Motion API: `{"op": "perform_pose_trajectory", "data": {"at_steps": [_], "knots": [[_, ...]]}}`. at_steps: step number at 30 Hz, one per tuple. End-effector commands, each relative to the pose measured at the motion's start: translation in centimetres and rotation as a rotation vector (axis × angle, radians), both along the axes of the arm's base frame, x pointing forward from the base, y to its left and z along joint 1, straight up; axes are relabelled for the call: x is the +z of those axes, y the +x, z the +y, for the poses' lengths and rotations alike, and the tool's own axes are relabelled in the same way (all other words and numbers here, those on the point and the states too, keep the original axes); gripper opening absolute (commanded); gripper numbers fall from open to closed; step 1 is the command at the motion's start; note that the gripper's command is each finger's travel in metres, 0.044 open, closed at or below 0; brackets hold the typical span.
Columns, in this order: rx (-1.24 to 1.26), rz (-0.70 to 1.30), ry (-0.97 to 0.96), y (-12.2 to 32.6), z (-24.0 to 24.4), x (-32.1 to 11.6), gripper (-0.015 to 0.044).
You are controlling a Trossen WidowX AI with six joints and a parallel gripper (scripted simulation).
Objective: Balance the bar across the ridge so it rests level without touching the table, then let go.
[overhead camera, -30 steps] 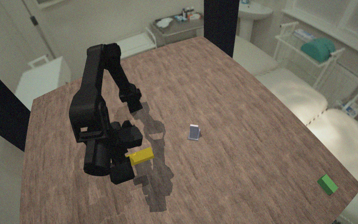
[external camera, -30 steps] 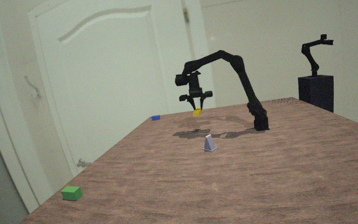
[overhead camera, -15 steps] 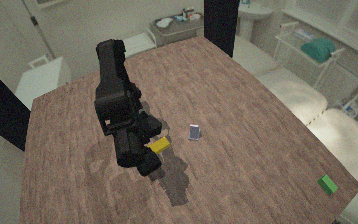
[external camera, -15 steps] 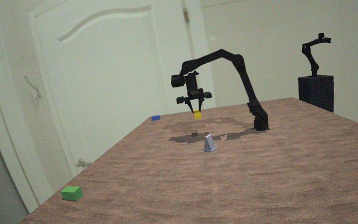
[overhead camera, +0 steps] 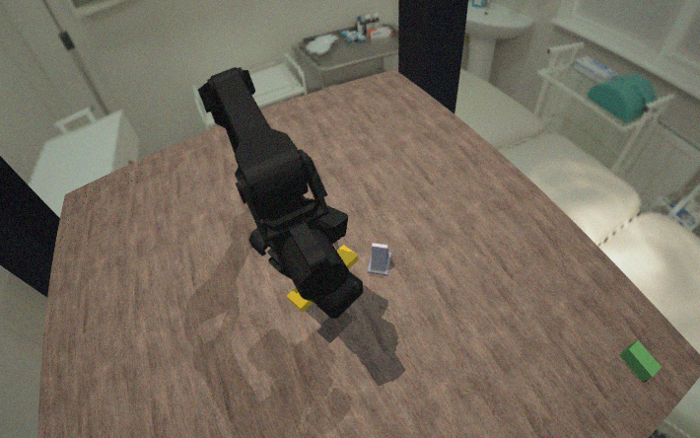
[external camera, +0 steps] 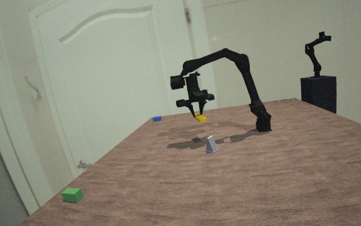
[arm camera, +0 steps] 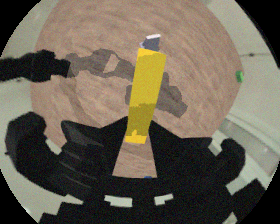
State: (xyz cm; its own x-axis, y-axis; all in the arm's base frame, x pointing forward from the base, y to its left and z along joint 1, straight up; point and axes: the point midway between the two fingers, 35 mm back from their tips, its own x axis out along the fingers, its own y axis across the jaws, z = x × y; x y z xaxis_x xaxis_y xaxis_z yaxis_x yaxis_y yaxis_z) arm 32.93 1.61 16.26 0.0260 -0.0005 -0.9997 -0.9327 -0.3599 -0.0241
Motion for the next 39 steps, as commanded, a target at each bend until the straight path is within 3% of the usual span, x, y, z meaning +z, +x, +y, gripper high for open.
{"op": "perform_pose_trajectory", "data": {"at_steps": [1,39], "knots": [[0.051,-0.008,0.002,-0.3,1.3,0.2,0.0],[0.521,-0.009,0.001,-3.6,13.8,0.0,0.0]]}}
